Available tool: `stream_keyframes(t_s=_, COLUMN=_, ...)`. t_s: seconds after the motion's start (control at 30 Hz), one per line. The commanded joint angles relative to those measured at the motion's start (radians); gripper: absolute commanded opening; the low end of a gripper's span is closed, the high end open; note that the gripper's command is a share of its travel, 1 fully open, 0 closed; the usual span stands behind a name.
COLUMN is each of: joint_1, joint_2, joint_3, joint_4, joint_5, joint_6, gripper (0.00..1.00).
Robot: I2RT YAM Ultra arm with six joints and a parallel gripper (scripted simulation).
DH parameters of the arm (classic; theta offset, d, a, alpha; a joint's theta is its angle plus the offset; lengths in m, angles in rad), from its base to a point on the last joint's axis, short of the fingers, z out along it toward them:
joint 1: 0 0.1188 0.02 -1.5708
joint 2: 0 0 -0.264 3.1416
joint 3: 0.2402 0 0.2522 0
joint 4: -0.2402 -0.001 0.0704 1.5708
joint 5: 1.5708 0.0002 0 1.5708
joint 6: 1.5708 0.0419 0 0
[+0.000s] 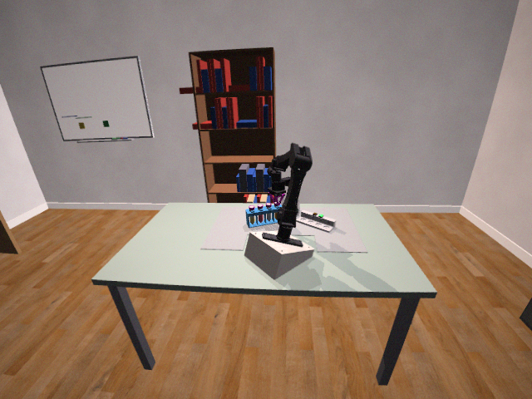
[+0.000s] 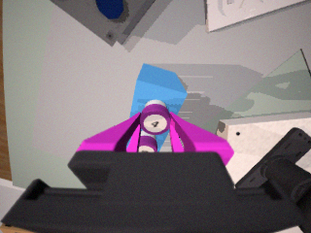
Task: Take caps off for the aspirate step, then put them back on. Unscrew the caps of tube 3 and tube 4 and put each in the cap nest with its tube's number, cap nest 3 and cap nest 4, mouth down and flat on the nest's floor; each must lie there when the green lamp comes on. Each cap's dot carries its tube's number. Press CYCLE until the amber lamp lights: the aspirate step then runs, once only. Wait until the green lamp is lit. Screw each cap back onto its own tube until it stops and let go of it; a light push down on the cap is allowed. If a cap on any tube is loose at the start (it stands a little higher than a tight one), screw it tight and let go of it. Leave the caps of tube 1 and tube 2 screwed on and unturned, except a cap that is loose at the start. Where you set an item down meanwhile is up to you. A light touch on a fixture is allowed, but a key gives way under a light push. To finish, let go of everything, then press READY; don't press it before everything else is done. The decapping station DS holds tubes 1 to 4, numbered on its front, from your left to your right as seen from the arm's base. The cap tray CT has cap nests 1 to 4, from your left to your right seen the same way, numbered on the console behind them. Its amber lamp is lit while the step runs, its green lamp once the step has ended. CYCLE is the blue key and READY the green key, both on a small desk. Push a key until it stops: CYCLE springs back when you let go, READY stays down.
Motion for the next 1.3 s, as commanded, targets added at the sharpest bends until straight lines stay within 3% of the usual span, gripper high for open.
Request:
stream_keyframes(t_s=0.0, joint_1=0.002, joint_2=-0.015, joint_3=0.003, joint_4=0.001, joint_5=-0.001, joint_6=0.253, gripper=0.00)
stream_keyframes(t_s=0.17, joint_1=0.002, joint_2=-0.015, joint_3=0.003, joint_4=0.001, joint_5=-0.001, joint_6=0.494, gripper=0.00)
stream_keyframes(t_s=0.47, joint_1=0.002, joint_2=-0.015, joint_3=0.003, joint_4=0.001, joint_5=-0.001, joint_6=0.494, gripper=0.00)
stream_keyframes(t_s=0.5, joint_1=0.002, joint_2=-0.015, joint_3=0.003, joint_4=0.001, joint_5=-0.001, joint_6=0.494, gripper=0.49)
stream_keyframes(t_s=0.83, joint_1=0.002, joint_2=-0.015, joint_3=0.003, joint_4=0.001, joint_5=-0.001, joint_6=0.494, gripper=0.49)
stream_keyframes(t_s=0.87, joint_1=0.003, joint_2=-0.015, joint_3=0.004, joint_4=0.000, joint_5=-0.001, joint_6=0.411, gripper=0.49)
stream_keyframes(t_s=0.93, joint_1=0.003, joint_2=-0.015, joint_3=0.004, joint_4=0.000, joint_5=-0.001, joint_6=0.411, gripper=0.49)
stream_keyframes(t_s=1.07, joint_1=0.003, joint_2=-0.015, joint_3=0.004, joint_4=0.000, joint_5=-0.001, joint_6=0.078, gripper=0.49)
stream_keyframes(t_s=1.27, joint_1=0.003, joint_2=-0.015, joint_3=0.004, joint_4=0.000, joint_5=-0.001, joint_6=-0.172, gripper=0.49)
